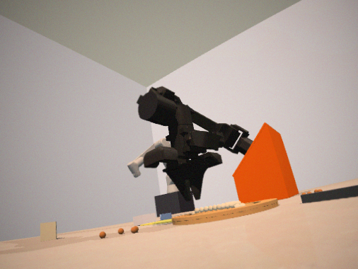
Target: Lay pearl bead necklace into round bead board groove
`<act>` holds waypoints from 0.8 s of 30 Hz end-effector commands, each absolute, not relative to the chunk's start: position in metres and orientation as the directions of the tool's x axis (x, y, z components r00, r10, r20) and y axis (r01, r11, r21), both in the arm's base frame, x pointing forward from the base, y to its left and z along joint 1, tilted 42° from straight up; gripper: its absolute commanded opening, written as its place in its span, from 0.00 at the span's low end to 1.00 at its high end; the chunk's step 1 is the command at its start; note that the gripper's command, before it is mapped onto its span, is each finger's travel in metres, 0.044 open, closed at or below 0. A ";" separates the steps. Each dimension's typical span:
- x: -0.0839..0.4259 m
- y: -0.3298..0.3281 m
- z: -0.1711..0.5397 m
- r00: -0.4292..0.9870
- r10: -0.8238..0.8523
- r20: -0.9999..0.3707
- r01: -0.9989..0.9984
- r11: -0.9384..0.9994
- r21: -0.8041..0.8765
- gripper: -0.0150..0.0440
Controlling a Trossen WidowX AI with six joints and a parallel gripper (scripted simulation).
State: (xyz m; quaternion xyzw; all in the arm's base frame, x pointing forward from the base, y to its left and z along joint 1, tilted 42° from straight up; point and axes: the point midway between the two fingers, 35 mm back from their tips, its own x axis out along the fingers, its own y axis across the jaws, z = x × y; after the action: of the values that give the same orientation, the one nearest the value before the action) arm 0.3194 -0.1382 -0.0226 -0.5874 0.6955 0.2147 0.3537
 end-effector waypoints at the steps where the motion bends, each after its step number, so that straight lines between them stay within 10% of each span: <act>1: 0.317 -0.143 -0.031 -0.066 -0.664 -0.745 -0.971 0.214 -0.105 0.46; 17: 0.315 -0.153 -0.042 -0.069 -0.664 -0.745 -0.972 0.212 -0.099 0.46; 24: 0.316 -0.152 -0.040 -0.067 -0.665 -0.744 -0.971 0.215 -0.105 0.25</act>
State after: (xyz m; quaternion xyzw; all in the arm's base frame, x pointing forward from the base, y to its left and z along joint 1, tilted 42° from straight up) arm 0.3153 -0.1521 -0.0402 -0.5866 0.6972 0.2193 0.3488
